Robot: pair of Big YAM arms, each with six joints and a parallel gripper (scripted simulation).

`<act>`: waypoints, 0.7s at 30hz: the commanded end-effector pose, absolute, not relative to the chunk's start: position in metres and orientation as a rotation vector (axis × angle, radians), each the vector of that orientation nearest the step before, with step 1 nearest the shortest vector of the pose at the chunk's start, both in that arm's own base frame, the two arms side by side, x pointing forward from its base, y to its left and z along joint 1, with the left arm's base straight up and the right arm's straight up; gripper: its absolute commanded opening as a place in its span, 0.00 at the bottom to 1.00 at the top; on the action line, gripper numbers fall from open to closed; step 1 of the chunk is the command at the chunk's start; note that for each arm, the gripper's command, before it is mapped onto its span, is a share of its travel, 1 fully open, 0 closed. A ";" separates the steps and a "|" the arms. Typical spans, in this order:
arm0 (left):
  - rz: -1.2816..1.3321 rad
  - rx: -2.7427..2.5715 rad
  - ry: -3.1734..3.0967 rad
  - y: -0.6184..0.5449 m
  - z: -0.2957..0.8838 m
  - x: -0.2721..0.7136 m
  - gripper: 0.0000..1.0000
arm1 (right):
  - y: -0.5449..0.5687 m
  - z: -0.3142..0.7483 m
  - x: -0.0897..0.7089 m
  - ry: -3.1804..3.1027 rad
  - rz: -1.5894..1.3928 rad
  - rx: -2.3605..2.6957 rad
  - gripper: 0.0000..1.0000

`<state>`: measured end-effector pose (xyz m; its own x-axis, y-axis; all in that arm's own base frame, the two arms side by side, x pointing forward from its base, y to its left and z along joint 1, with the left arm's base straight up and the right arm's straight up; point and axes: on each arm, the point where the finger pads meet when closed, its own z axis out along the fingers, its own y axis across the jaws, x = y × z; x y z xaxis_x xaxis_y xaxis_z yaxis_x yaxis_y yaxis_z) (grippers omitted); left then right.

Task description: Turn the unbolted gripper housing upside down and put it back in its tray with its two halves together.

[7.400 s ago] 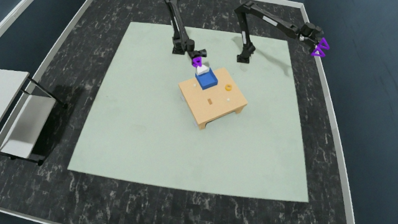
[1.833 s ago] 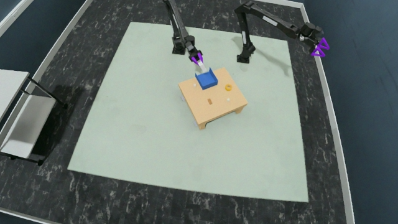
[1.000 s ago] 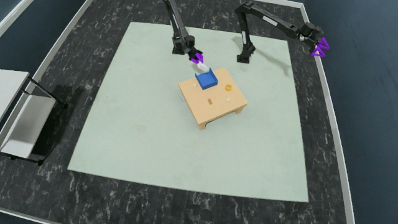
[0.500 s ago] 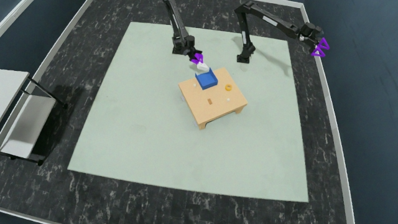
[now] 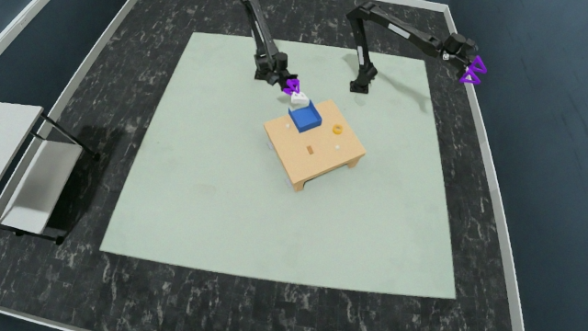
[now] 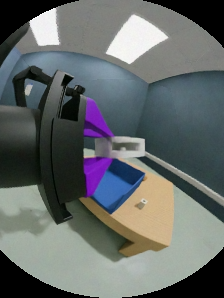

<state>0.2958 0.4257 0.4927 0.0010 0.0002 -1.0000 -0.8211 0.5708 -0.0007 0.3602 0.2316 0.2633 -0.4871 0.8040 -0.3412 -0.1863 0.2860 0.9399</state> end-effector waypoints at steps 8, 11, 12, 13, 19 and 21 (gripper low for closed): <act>0.789 -0.723 1.374 0.431 0.537 0.292 1.00 | 0.241 0.311 0.376 1.521 1.595 0.767 0.27; 0.789 -0.723 1.374 0.431 0.537 0.292 1.00 | 0.241 0.311 0.376 1.519 1.606 0.781 0.27; 0.789 -0.723 1.374 0.431 0.537 0.292 1.00 | 0.241 0.311 0.376 1.515 1.620 0.797 0.27; 0.789 -0.723 1.374 0.431 0.537 0.292 1.00 | 0.241 0.311 0.376 1.512 1.633 0.812 0.27; 0.789 -0.723 1.374 0.431 0.537 0.292 1.00 | 0.241 0.311 0.376 1.504 1.666 0.853 0.27; 0.789 -0.723 1.374 0.431 0.537 0.292 1.00 | 0.241 0.311 0.376 1.504 1.666 0.852 0.27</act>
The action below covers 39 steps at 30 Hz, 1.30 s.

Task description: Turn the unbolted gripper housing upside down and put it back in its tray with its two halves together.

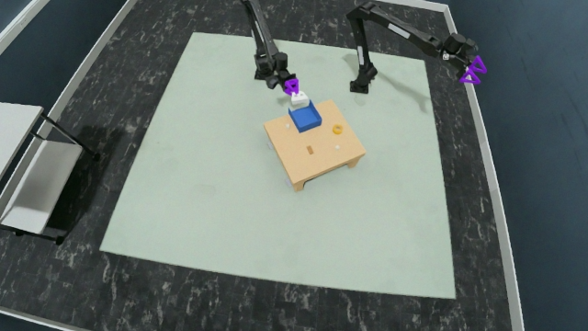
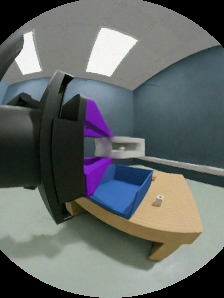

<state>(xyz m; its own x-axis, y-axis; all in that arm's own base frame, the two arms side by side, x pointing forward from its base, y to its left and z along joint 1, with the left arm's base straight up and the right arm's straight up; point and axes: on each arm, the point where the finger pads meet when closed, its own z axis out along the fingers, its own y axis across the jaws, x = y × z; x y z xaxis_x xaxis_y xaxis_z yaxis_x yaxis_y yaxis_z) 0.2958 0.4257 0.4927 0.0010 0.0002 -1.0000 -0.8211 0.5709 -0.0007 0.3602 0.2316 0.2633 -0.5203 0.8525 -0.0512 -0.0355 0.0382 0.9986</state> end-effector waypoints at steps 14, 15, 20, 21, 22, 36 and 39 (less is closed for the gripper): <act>0.789 -0.723 1.374 0.431 0.537 0.292 1.00 | 0.241 0.311 0.376 1.504 1.665 0.852 0.27; 0.789 -0.723 1.374 0.431 0.537 0.292 1.00 | 0.241 0.311 0.376 1.504 1.665 0.852 0.27; 0.789 -0.723 1.374 0.431 0.537 0.292 1.00 | 0.241 0.311 0.376 1.504 1.666 0.853 0.27; 0.789 -0.723 1.374 0.431 0.537 0.292 1.00 | 0.241 0.311 0.376 1.504 1.665 0.852 0.27; 0.789 -0.723 1.374 0.431 0.537 0.292 1.00 | 0.241 0.311 0.376 1.504 1.665 0.852 0.27; 0.789 -0.723 1.374 0.431 0.537 0.292 1.00 | 0.241 0.311 0.376 1.503 1.669 0.857 0.27; 0.789 -0.723 1.374 0.431 0.537 0.292 1.00 | 0.241 0.311 0.376 1.503 1.669 0.857 0.27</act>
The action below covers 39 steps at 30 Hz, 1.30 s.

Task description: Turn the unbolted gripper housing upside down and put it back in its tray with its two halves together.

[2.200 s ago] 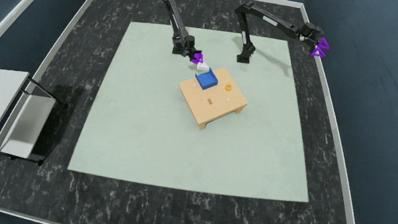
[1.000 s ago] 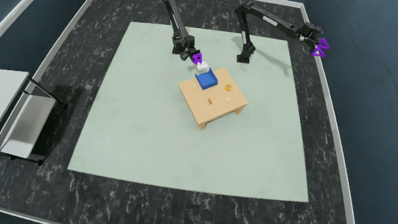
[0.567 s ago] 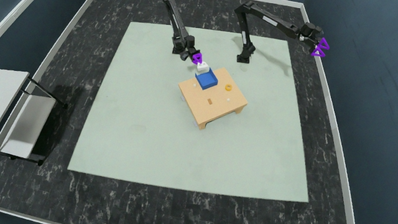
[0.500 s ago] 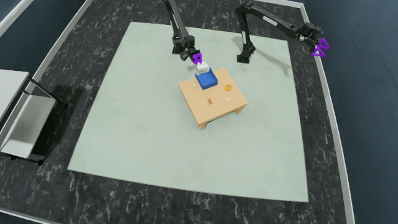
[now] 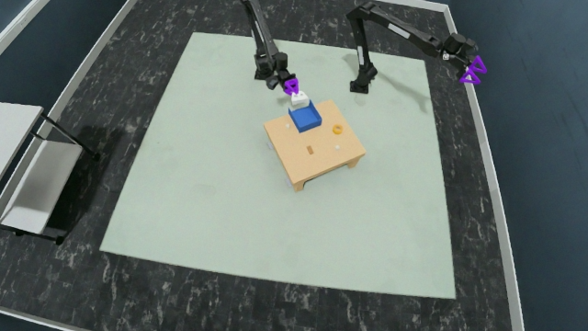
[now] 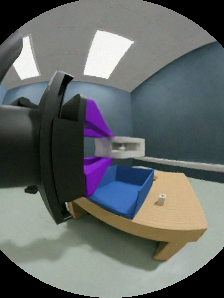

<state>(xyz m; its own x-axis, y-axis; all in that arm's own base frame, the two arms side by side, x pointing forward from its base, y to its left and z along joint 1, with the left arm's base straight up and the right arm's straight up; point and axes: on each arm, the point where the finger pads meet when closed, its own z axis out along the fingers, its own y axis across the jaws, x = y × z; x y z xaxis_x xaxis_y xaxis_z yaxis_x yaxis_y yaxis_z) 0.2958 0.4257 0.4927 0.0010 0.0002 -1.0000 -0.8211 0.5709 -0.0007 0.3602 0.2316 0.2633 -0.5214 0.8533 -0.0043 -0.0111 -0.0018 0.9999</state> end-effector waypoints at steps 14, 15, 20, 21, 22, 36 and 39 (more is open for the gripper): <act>0.789 -0.723 1.374 0.431 0.537 0.292 1.00 | 0.241 0.311 0.376 1.503 1.670 0.858 0.27; 0.789 -0.723 1.374 0.431 0.537 0.292 1.00 | 0.241 0.311 0.376 1.503 1.670 0.858 0.27; 0.789 -0.723 1.374 0.431 0.537 0.292 1.00 | 0.241 0.311 0.376 1.502 1.671 0.859 0.27; 0.789 -0.723 1.374 0.431 0.537 0.292 1.00 | 0.241 0.311 0.376 1.502 1.671 0.859 0.27; 0.789 -0.723 1.374 0.431 0.537 0.292 1.00 | 0.241 0.311 0.376 1.502 1.672 0.860 0.27; 0.789 -0.723 1.374 0.431 0.537 0.292 1.00 | 0.234 0.261 0.362 1.561 1.630 0.876 0.27; 0.789 -0.723 1.374 0.431 0.537 0.292 1.00 | 0.239 0.264 0.363 1.551 1.644 0.867 0.27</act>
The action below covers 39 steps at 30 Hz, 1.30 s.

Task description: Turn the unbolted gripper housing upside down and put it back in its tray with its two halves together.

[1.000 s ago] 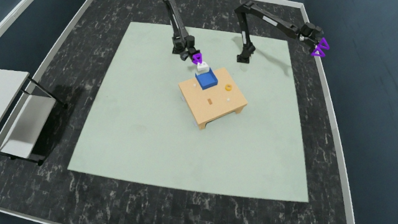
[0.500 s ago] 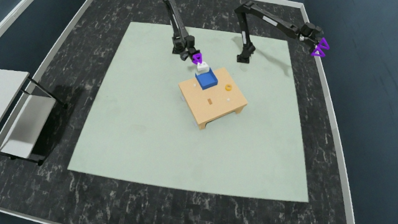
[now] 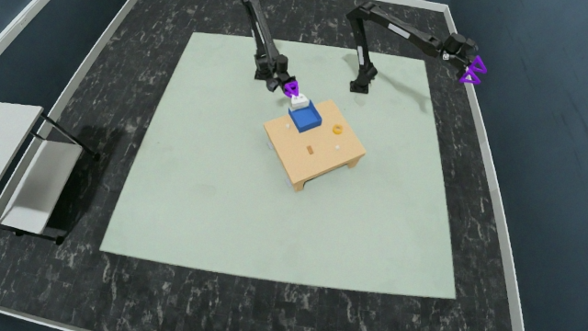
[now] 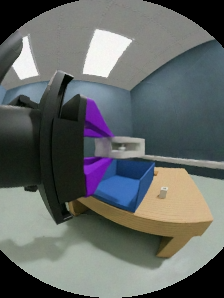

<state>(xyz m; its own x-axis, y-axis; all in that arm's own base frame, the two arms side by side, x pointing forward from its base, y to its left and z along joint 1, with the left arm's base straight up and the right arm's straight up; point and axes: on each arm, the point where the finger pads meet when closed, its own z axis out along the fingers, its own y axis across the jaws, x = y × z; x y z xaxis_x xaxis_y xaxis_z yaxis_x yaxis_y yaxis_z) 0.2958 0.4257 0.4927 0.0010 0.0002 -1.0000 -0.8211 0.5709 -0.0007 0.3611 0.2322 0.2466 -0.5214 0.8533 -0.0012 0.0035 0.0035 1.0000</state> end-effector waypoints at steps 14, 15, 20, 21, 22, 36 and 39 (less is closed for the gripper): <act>0.789 -0.723 1.374 0.431 0.537 0.292 1.00 | 0.237 0.250 0.362 1.542 1.643 0.863 0.27; 0.789 -0.723 1.374 0.431 0.537 0.292 1.00 | 0.236 0.239 0.358 1.564 1.633 0.868 0.27; 0.789 -0.723 1.374 0.431 0.537 0.292 1.00 | 0.236 0.233 0.357 1.563 1.632 0.866 0.27; 0.789 -0.723 1.374 0.431 0.537 0.292 1.00 | 0.236 0.233 0.357 1.560 1.633 0.864 0.27; 0.789 -0.723 1.374 0.431 0.537 0.292 1.00 | 0.237 0.234 0.358 1.556 1.636 0.862 0.27; 0.789 -0.723 1.374 0.431 0.537 0.292 1.00 | 0.235 0.213 0.355 1.565 1.627 0.862 0.27; 0.789 -0.723 1.374 0.431 0.537 0.292 1.00 | 0.236 0.211 0.355 1.563 1.628 0.859 0.27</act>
